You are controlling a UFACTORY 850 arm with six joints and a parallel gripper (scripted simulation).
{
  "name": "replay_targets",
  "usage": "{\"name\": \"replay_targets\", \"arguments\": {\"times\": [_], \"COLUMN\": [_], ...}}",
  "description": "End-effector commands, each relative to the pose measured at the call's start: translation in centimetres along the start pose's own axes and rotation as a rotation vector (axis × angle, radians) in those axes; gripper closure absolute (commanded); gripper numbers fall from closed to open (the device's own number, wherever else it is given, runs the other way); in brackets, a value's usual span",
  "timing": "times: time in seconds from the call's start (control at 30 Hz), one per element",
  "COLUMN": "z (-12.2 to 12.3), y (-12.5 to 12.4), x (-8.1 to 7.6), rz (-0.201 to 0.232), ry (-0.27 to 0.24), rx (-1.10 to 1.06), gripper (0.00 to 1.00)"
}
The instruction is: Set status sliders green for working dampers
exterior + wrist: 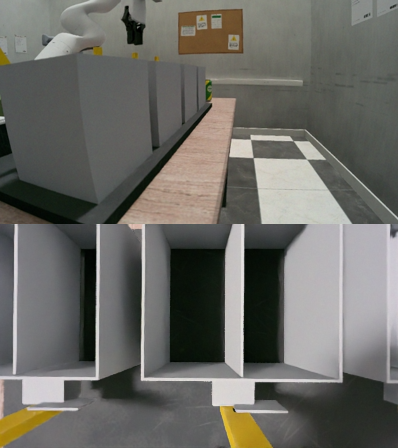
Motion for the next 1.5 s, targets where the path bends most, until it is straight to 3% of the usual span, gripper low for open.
{"name": "replay_targets", "arguments": {"times": [0.0, 0.5, 1.47], "z": [0.0, 0.0, 0.1], "y": [0.0, 0.0, 0.1], "x": [-0.1, 0.7, 6.1], "rz": [0.001, 0.001, 0.001], "ry": [0.002, 0.002, 0.002], "rx": [-0.001, -0.001, -0.001], "gripper": [0.61, 0.61, 0.61]}}
Point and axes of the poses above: the point where the finger pads meet when closed, its own x axis out along the fingers, its own y axis across the jaws, z = x × y, the point moved 1 cm from there along -x, back along the fingers, and after that the axes turned 1 degree about x, right-handed, at the moved point
